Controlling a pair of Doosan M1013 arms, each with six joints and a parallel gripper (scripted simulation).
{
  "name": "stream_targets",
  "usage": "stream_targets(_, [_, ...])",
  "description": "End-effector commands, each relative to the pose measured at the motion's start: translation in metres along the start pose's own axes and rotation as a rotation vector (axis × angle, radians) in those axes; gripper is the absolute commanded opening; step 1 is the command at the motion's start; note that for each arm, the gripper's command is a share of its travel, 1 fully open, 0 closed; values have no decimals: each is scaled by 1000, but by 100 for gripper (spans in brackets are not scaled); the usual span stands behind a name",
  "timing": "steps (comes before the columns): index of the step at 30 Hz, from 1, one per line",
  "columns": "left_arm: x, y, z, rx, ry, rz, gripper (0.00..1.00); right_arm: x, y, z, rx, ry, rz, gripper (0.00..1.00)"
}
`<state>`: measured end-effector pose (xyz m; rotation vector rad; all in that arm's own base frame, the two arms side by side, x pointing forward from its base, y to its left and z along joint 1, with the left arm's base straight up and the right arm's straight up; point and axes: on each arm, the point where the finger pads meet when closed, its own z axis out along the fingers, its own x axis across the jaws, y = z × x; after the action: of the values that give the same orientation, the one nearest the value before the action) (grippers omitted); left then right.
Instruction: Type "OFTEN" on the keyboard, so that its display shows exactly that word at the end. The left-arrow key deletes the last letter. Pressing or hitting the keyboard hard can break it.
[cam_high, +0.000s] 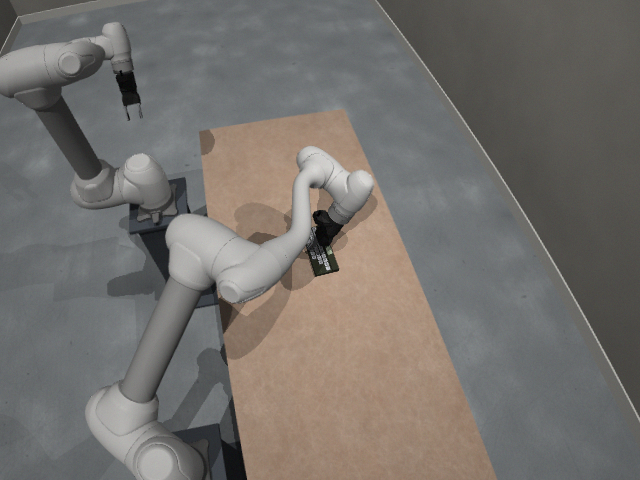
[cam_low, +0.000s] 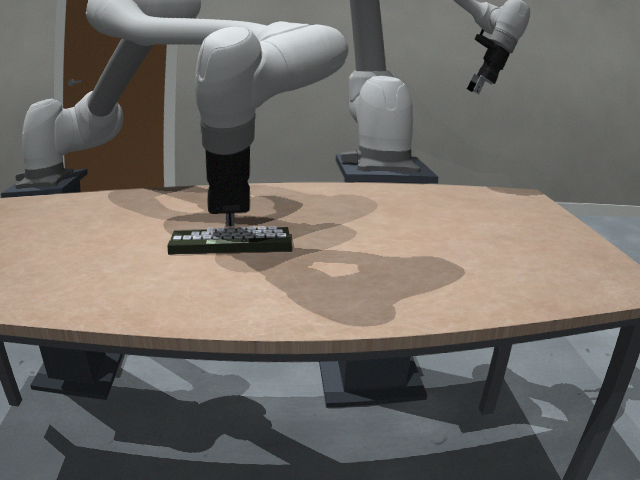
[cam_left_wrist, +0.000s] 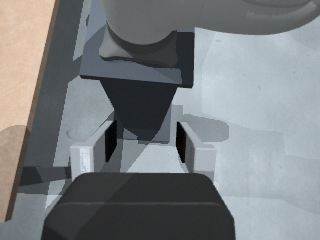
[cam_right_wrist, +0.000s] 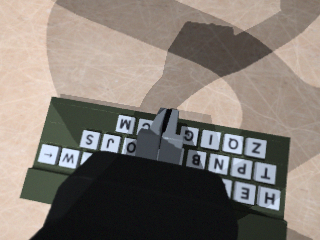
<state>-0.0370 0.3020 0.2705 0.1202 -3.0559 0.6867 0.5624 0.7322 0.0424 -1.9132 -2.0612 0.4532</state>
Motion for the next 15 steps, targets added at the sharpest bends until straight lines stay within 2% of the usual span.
stream_targets(1, [2, 0, 2, -6, 1, 5, 100, 3, 0, 6, 5, 3, -3, 0])
stream_targets(15, [2, 0, 2, -6, 1, 5, 100, 3, 0, 7, 5, 3, -4, 0])
